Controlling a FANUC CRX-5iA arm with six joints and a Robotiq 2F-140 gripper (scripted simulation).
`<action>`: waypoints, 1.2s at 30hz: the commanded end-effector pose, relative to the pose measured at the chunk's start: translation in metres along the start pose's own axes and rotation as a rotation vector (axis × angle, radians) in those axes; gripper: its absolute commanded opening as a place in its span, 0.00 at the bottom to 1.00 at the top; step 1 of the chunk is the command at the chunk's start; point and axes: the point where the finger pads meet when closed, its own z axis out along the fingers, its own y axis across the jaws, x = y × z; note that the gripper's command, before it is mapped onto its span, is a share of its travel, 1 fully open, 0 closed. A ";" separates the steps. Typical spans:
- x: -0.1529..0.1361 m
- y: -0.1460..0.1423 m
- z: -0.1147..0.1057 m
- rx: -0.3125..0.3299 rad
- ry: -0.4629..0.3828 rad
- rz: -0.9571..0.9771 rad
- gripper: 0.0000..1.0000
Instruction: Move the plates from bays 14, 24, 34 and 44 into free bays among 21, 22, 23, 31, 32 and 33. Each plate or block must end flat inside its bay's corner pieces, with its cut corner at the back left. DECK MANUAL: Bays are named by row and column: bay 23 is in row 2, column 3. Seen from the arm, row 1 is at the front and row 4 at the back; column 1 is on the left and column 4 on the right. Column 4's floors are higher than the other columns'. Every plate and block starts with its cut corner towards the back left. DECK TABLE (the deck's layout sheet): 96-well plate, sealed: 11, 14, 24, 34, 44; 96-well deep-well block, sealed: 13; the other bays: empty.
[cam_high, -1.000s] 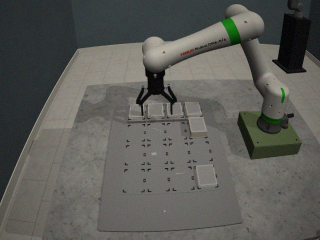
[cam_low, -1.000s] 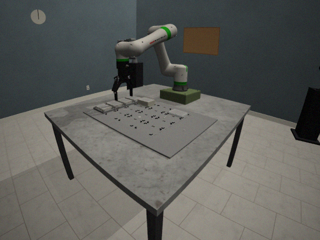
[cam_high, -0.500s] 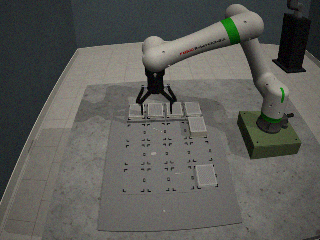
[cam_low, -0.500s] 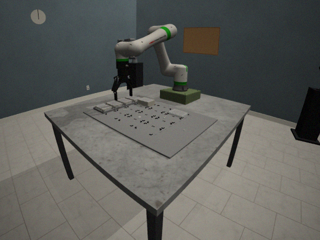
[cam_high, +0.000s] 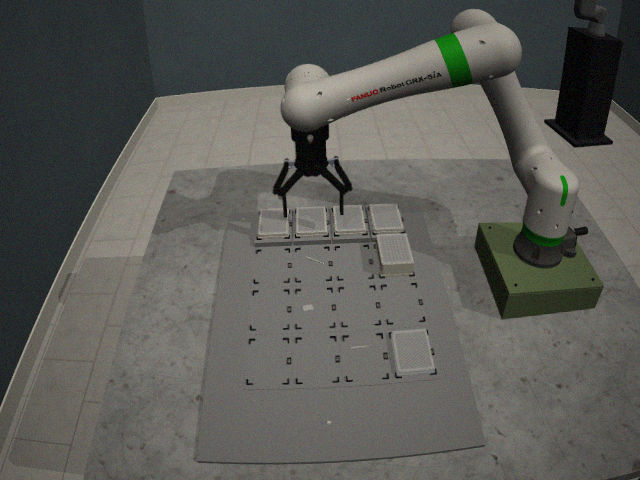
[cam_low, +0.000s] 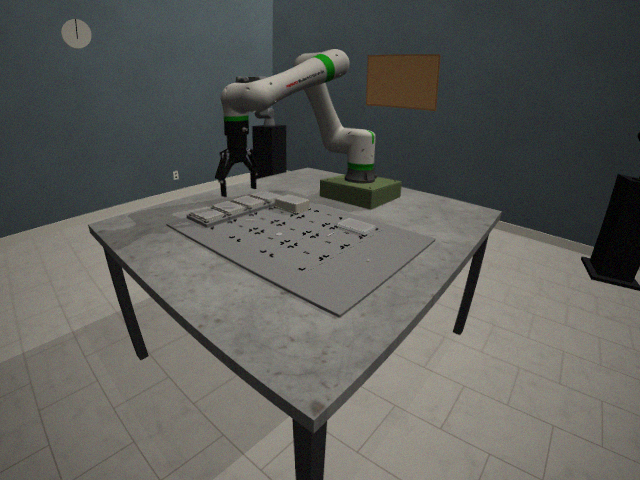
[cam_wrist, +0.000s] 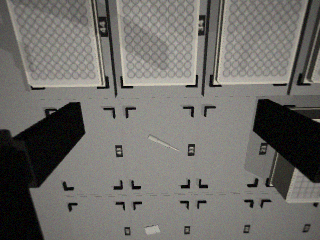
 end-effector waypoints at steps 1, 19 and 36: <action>0.012 -0.001 -0.002 0.002 0.001 0.000 1.00; 0.076 -0.001 -0.008 0.002 0.001 0.000 1.00; 0.109 -0.001 -0.011 0.002 0.001 0.000 1.00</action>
